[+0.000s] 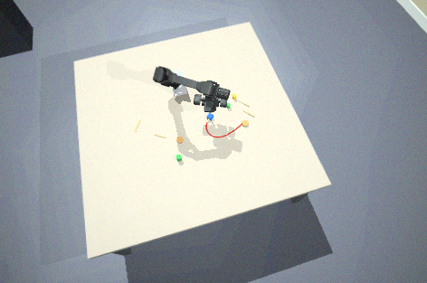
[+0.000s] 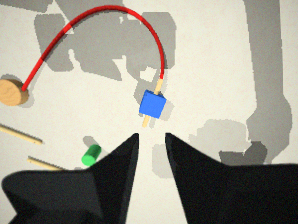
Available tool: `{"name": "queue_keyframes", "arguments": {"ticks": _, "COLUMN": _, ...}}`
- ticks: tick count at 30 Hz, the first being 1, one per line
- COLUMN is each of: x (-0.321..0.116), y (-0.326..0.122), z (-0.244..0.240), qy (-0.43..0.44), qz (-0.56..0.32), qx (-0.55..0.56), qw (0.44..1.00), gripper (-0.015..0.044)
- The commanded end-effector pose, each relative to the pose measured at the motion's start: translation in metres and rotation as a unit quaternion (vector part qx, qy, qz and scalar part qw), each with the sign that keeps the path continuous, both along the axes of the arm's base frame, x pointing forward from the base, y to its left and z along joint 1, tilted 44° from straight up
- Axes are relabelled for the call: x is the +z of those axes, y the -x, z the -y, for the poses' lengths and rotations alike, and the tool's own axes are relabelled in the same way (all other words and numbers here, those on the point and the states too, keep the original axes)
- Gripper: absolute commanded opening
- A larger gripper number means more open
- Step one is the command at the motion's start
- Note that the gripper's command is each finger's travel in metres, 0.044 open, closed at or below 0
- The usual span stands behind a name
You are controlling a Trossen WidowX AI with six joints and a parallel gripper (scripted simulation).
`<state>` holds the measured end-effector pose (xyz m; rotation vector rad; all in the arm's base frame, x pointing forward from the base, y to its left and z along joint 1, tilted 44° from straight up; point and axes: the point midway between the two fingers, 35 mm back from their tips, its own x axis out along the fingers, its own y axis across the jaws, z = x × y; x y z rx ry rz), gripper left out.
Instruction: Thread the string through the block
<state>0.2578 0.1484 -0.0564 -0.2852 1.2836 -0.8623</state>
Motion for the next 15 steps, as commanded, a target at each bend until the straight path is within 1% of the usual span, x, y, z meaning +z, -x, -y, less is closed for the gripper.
{"name": "queue_keyframes", "arguments": {"ticks": 1, "x": -0.0049, "y": 0.0084, "z": -0.0080, "qy": -0.012, "qz": 0.127, "qx": -0.132, "qw": 0.983, "gripper": 0.0121}}
{"name": "queue_keyframes", "arguments": {"ticks": 15, "x": -0.0070, "y": 0.0081, "z": -0.0063, "qy": -0.012, "qz": 0.127, "qx": -0.132, "qw": 0.983, "gripper": 0.0121}}
